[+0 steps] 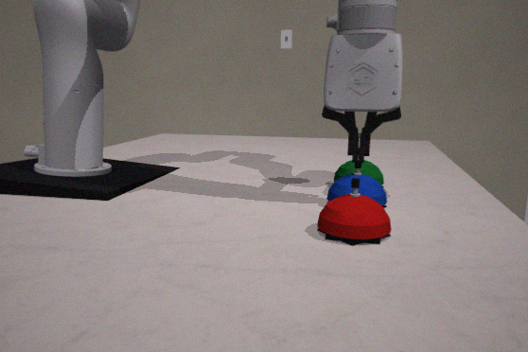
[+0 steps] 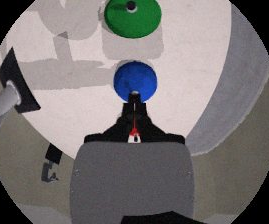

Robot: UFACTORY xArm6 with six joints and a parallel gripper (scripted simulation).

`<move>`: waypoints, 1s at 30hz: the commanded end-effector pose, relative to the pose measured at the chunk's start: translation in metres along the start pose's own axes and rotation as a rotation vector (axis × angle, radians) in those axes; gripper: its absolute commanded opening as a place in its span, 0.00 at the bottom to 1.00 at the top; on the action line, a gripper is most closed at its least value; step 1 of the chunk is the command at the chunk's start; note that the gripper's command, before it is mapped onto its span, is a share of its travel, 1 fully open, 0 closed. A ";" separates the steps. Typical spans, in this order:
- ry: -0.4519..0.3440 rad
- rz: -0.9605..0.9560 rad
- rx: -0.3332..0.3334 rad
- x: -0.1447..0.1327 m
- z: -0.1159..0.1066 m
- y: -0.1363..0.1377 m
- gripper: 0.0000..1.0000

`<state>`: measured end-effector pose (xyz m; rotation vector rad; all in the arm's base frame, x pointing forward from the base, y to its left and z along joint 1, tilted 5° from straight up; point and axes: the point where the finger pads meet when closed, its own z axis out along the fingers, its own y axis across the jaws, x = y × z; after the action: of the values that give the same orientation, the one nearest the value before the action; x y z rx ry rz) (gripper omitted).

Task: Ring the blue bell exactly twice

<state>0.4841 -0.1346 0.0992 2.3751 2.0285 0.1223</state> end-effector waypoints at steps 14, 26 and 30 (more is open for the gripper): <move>-0.001 0.000 -0.005 0.000 -0.002 0.002 0.00; -0.001 0.000 -0.005 0.000 -0.006 0.002 0.00; -0.001 0.000 -0.005 0.000 -0.008 0.002 0.00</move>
<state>0.4842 -0.1350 0.1046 2.3745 2.0280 0.1230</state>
